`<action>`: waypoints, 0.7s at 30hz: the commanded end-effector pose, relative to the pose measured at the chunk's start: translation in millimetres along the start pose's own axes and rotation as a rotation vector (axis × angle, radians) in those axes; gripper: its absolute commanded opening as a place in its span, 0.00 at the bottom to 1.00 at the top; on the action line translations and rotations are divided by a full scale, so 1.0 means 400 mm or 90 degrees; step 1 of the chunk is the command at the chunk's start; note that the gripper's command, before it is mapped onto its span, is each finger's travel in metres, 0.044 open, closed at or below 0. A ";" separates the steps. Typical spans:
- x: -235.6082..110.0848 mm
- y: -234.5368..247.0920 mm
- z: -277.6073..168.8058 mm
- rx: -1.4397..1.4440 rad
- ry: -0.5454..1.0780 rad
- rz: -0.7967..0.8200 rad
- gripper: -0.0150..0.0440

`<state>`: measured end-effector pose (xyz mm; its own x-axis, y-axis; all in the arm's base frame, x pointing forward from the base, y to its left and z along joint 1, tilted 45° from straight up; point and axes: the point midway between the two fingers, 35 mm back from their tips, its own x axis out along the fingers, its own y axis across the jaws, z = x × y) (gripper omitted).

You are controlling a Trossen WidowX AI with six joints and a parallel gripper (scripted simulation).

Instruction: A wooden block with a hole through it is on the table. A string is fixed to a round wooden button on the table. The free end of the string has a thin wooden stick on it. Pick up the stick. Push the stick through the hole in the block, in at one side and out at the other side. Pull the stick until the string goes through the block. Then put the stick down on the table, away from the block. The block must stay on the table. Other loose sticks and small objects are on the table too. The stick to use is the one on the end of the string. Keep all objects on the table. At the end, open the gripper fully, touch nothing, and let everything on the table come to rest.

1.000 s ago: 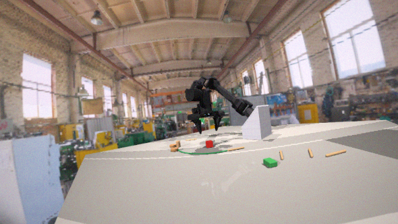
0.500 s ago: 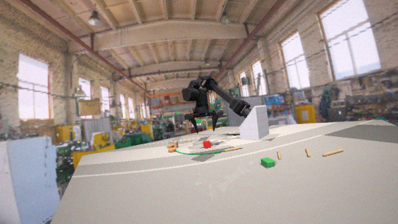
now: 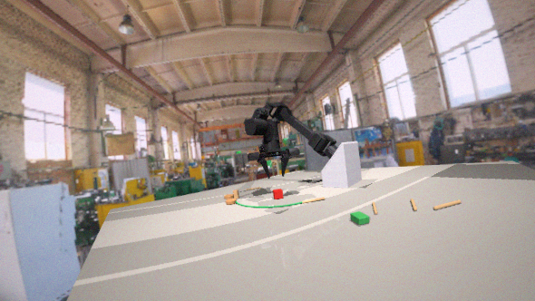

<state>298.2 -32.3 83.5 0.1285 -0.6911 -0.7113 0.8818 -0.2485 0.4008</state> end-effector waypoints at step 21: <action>0.080 0.002 -0.003 0.003 -0.001 -0.001 0.66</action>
<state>304.6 -49.9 66.9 0.1333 -0.6885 -0.7128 0.8737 -0.2579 0.4126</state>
